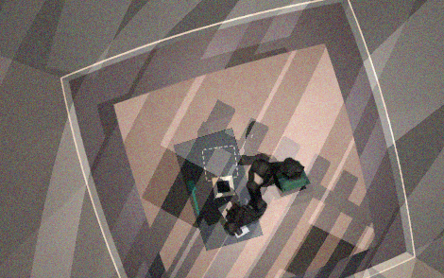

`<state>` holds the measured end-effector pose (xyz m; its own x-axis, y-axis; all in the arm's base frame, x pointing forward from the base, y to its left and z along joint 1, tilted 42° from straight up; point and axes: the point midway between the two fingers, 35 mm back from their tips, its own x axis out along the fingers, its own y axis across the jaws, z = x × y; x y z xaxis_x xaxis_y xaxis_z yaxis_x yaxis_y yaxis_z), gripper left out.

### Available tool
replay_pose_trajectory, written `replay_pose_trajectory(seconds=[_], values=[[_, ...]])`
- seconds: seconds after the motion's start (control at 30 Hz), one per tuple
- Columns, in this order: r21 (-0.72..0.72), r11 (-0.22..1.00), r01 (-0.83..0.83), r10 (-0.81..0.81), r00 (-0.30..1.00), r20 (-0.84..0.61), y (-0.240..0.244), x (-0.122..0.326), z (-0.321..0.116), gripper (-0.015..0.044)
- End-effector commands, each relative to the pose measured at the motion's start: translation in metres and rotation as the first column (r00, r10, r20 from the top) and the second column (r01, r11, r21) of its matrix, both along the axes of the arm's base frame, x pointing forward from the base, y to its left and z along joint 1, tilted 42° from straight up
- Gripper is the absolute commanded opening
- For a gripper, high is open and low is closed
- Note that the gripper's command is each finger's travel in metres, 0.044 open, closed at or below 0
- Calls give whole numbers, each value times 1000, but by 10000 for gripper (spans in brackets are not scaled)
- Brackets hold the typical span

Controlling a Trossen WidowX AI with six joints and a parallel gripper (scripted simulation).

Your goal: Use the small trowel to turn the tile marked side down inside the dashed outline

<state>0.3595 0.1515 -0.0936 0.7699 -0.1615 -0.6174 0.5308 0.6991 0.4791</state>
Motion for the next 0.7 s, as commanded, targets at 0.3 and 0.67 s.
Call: replay_pose_trajectory(seconds=[0.3, 0.67], values=[[165, 946, 281, -314, 920, 234, -20, 20, 13, 0], [175, 940, 293, -330, 912, 244, -23, 22, 11, 0]])
